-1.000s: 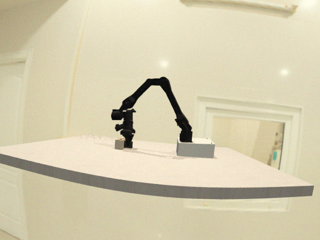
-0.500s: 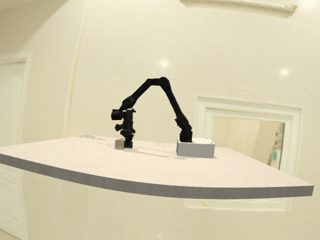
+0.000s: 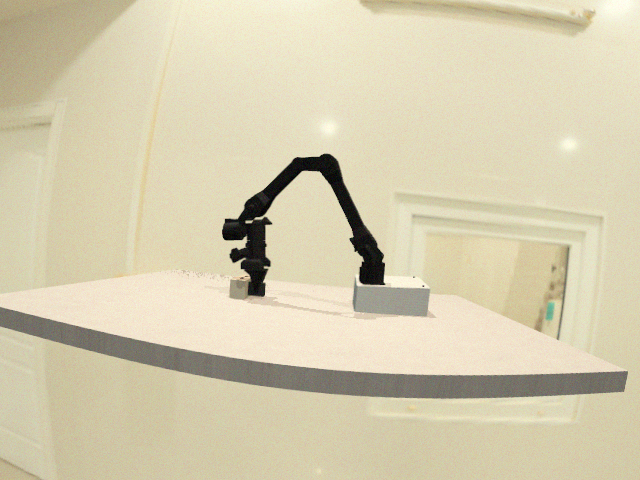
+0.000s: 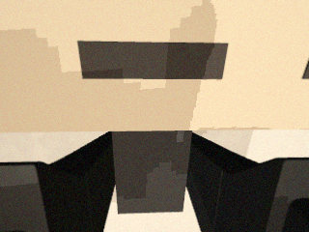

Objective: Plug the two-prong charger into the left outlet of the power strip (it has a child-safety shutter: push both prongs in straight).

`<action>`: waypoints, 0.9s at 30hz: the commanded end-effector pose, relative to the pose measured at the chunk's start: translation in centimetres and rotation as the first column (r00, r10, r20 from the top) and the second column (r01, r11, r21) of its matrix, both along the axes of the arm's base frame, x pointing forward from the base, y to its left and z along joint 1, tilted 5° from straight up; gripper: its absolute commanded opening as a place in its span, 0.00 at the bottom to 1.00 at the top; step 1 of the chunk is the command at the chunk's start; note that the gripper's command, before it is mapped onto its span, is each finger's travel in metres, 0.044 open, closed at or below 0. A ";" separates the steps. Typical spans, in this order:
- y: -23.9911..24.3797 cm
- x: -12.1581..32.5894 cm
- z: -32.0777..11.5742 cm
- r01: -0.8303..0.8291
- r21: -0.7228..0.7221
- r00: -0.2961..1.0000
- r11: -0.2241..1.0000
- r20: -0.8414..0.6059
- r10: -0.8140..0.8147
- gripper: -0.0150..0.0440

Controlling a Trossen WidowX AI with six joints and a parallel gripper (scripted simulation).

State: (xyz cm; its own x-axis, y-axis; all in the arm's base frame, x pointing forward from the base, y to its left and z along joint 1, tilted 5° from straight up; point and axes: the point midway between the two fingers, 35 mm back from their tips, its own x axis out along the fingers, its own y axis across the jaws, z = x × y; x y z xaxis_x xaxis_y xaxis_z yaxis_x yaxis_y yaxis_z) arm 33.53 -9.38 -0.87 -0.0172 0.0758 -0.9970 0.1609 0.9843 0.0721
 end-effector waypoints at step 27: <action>0.0 -0.3 0.0 0.000 -0.002 1.000 1.000 0.009 0.000 1.00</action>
